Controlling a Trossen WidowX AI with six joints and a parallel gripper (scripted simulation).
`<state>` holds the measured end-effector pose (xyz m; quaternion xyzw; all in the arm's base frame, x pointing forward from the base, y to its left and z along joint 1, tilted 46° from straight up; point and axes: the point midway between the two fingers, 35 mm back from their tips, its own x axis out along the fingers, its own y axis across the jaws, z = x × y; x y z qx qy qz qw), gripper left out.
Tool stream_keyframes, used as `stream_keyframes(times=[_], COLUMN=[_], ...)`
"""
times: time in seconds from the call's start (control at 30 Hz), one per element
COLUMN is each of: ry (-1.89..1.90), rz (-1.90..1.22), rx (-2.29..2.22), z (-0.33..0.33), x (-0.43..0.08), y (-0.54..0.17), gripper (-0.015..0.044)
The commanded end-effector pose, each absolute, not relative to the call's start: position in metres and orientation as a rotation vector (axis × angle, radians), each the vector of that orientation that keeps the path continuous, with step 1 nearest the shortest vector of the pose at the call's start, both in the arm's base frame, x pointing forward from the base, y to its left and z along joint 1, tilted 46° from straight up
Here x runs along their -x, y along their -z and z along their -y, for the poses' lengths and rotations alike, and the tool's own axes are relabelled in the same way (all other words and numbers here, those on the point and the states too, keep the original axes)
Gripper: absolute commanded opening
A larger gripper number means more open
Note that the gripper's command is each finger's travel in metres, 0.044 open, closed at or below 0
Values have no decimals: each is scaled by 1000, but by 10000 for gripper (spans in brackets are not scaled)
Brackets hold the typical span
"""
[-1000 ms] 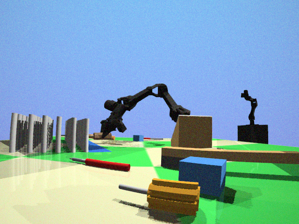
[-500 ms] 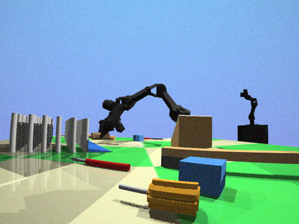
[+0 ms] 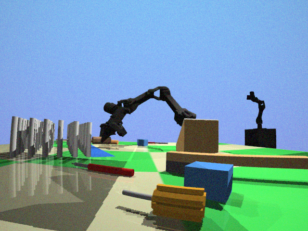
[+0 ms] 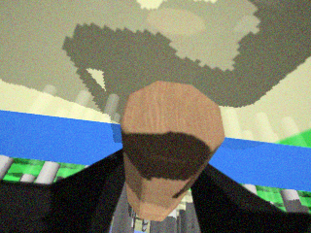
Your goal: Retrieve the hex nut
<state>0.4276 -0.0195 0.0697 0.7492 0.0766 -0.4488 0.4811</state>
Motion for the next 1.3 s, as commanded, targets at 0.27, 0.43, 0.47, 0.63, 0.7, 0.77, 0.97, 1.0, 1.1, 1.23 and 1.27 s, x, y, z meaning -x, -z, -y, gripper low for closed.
stream_keyframes(times=[0.27,0.43,0.47,0.63,0.7,0.77,0.97,1.0,1.1,1.23,1.27], ry=[1084,1084,1084,1084,1084,1084,1083,1083,1084,1084,1084], rz=[-181,-181,-181,-181,-181,-181,-181,-181,-181,-181,-182], rx=[-1837,-1838,-1838,-1838,-1838,-1838,-1839,-1839,-1839,-1838,-1838], z=[14,12,11,10,9,9,9,9,10,12,13], x=[-438,-441,-442,-444,-445,-446,-446,-446,-446,-447,-447], y=[-69,-68,-68,-66,-66,-66,-66,-66,-65,-62,-61], gripper=[0,0,0,0,0,0,0,0,0,0,0])
